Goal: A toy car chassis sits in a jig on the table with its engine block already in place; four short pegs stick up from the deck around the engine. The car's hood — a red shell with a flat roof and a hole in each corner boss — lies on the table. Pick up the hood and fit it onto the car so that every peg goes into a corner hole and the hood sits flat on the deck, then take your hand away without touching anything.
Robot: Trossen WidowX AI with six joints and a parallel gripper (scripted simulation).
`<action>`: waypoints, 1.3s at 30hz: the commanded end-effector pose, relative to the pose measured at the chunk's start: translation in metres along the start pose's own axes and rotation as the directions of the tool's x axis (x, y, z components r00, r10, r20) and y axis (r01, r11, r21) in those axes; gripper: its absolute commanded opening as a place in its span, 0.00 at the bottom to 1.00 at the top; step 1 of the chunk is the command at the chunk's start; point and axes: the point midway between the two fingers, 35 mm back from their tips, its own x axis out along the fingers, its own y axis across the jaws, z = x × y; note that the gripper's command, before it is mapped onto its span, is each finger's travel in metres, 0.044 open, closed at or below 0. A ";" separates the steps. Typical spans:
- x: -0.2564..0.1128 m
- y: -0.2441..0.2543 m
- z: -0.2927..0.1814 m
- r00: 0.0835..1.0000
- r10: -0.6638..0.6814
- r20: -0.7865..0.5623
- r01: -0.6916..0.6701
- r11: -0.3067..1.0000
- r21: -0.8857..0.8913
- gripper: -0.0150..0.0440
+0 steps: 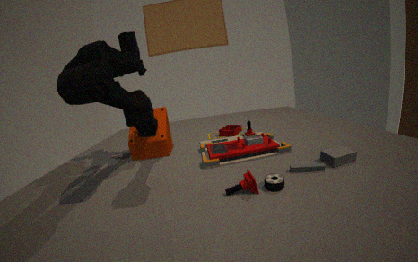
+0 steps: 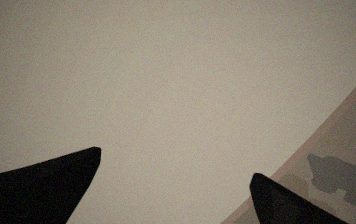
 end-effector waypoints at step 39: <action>-0.405 -0.198 0.104 0.033 -0.999 -0.014 0.688 0.013 0.725 1.00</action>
